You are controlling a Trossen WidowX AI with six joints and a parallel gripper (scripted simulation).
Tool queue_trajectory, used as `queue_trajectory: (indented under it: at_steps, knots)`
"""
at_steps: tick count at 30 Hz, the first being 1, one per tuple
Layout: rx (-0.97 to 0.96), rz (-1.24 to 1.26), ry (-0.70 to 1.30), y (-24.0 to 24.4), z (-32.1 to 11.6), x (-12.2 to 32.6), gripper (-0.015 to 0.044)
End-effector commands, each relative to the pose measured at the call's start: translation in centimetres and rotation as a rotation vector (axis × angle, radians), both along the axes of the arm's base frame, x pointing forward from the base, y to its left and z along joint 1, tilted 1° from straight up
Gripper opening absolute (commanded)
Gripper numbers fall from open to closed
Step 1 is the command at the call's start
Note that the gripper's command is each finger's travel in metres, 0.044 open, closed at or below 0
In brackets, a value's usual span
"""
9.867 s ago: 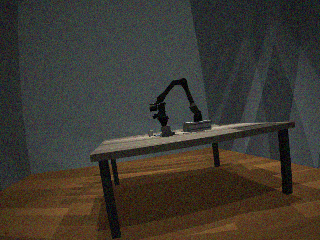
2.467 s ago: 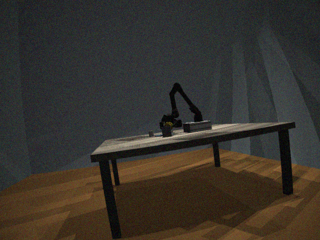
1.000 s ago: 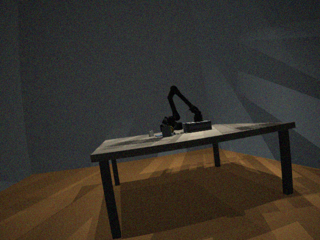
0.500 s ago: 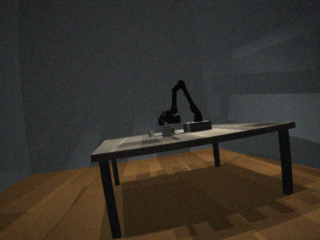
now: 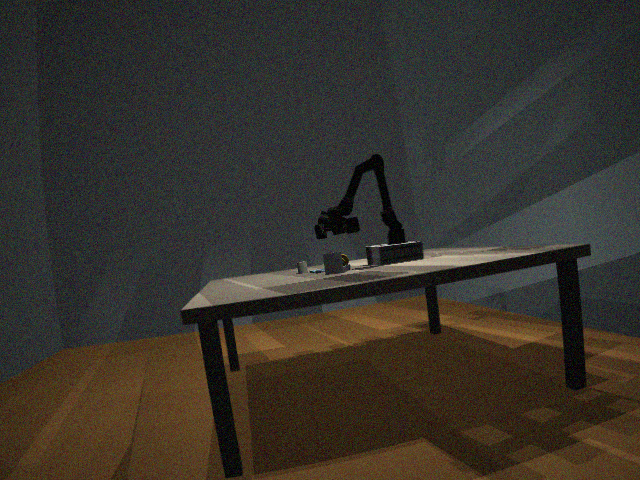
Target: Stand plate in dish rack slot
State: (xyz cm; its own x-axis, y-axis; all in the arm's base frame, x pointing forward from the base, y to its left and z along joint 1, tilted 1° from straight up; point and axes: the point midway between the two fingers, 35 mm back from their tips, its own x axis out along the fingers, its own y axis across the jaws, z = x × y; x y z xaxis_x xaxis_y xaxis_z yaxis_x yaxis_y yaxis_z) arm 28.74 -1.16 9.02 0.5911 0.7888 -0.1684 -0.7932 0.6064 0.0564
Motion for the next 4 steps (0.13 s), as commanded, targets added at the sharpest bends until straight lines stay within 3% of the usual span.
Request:
queue_trajectory:
  at_steps: [1,4]
  knots:
    - [-0.031,-0.029,0.085,-0.54,0.36,0.78,0.0400]
    - [-0.052,-0.060,0.181,-0.95,0.25,1.19,0.0400]
